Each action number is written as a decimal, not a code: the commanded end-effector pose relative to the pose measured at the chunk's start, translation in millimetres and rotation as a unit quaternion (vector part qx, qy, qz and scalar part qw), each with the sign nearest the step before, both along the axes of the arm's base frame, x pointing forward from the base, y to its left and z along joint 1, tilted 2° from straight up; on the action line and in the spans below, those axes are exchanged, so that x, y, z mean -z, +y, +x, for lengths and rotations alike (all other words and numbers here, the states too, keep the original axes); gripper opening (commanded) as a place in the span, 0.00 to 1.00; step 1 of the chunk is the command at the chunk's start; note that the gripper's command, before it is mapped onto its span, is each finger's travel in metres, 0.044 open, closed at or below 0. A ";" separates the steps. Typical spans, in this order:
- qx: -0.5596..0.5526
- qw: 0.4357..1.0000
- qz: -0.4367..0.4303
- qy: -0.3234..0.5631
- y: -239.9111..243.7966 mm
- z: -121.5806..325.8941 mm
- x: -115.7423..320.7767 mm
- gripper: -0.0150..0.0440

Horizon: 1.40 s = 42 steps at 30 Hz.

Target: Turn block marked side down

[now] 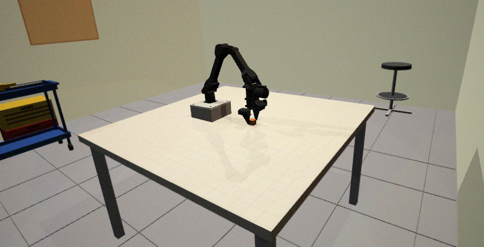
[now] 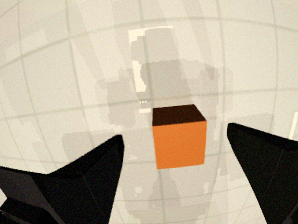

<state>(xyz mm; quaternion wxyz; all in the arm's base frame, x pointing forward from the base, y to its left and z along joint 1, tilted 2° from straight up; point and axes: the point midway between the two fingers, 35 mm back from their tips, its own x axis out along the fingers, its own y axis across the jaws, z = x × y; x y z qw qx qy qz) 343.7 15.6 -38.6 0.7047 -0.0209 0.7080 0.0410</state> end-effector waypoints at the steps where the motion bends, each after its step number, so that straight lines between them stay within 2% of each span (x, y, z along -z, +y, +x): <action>1: 0.000 1.000 -0.002 0.000 -0.6 -0.1 1.3 0.69; 7: 0.000 1.000 -0.002 0.000 -0.6 -0.1 1.3 0.42; 21: 0.000 1.000 -0.002 0.000 -0.6 -0.1 1.3 0.26; 28: 0.000 1.000 -0.002 0.000 -1.3 0.3 -28.8 0.25; 33: 0.001 1.000 -0.002 -0.006 -1.3 0.6 -28.0 0.25; 42: 0.003 0.997 0.005 -0.077 -1.3 2.6 -20.0 0.25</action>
